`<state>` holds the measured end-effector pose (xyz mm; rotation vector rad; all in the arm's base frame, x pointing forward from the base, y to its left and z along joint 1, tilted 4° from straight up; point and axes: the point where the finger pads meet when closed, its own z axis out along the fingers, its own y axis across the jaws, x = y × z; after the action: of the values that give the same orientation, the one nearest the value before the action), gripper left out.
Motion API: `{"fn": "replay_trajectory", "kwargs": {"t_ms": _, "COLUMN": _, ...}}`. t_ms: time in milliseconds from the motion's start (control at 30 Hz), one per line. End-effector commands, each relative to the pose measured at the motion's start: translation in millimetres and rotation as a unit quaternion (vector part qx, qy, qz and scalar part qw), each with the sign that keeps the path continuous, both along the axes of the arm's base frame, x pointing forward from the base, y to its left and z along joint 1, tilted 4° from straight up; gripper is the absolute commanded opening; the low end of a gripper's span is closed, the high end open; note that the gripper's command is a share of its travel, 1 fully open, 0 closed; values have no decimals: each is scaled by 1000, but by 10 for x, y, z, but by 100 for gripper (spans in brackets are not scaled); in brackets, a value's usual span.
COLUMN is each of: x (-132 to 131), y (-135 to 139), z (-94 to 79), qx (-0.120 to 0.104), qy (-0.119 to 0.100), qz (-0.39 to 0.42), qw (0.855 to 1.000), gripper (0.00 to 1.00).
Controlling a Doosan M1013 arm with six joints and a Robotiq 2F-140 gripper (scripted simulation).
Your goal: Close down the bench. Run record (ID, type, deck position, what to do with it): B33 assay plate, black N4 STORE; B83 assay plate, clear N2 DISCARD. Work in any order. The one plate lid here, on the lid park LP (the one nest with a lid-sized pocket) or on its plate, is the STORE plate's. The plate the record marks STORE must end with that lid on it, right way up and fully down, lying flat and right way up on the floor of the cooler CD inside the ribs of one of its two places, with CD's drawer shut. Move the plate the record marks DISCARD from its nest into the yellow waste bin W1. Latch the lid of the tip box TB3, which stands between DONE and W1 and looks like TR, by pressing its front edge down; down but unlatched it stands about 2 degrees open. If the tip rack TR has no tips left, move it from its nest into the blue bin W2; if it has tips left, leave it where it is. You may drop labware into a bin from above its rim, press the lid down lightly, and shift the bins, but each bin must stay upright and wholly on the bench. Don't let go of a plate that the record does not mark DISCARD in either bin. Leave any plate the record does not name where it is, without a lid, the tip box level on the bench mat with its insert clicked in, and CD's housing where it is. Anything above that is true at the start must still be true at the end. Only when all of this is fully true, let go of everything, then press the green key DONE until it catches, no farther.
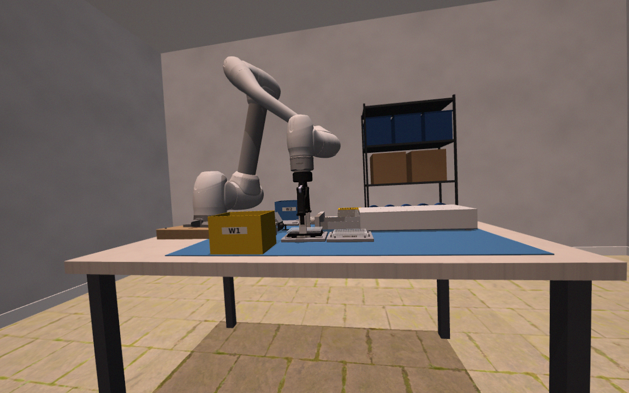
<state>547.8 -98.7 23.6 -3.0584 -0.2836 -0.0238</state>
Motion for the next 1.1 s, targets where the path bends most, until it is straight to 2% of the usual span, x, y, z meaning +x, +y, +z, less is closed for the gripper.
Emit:
{"fn": "replay_trajectory", "kwargs": {"t_ms": 0, "x": 0, "y": 0, "z": 1, "qx": 0, "qy": 0, "qz": 0, "qw": 1000, "gripper": 0}}
{"fn": "replay_trajectory", "kwargs": {"t_ms": 1067, "x": 1, "y": 5, "z": -59, "qx": 0, "qy": 0, "qz": 0, "qw": 1000, "gripper": 0}}
